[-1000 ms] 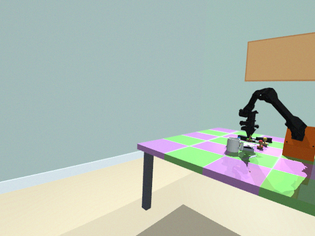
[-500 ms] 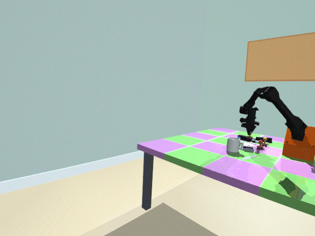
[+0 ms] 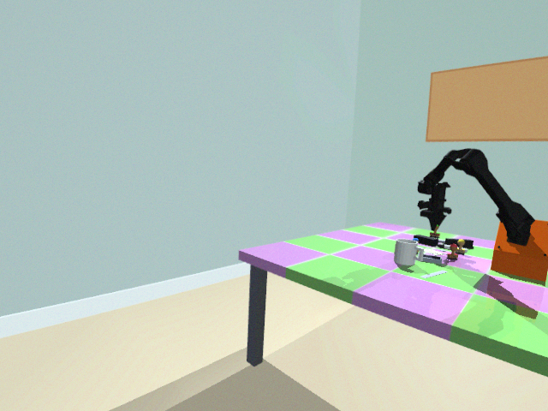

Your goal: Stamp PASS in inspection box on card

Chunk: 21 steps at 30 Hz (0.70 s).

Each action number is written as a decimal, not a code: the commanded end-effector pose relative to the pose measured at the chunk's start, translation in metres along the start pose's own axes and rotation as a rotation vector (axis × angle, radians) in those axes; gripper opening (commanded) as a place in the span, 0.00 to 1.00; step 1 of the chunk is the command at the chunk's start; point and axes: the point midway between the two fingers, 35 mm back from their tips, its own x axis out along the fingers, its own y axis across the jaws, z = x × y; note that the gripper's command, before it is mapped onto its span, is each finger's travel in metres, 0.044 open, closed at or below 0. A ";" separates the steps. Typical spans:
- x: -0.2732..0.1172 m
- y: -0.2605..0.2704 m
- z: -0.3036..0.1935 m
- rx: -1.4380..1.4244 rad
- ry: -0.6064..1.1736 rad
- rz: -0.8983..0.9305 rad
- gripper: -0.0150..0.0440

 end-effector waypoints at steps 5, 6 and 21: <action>-0.003 -0.015 0.020 -0.008 -0.006 -0.007 0.25; -0.003 -0.017 0.023 -0.008 -0.006 -0.007 0.25; 0.000 -0.058 0.061 -0.011 -0.008 -0.009 0.25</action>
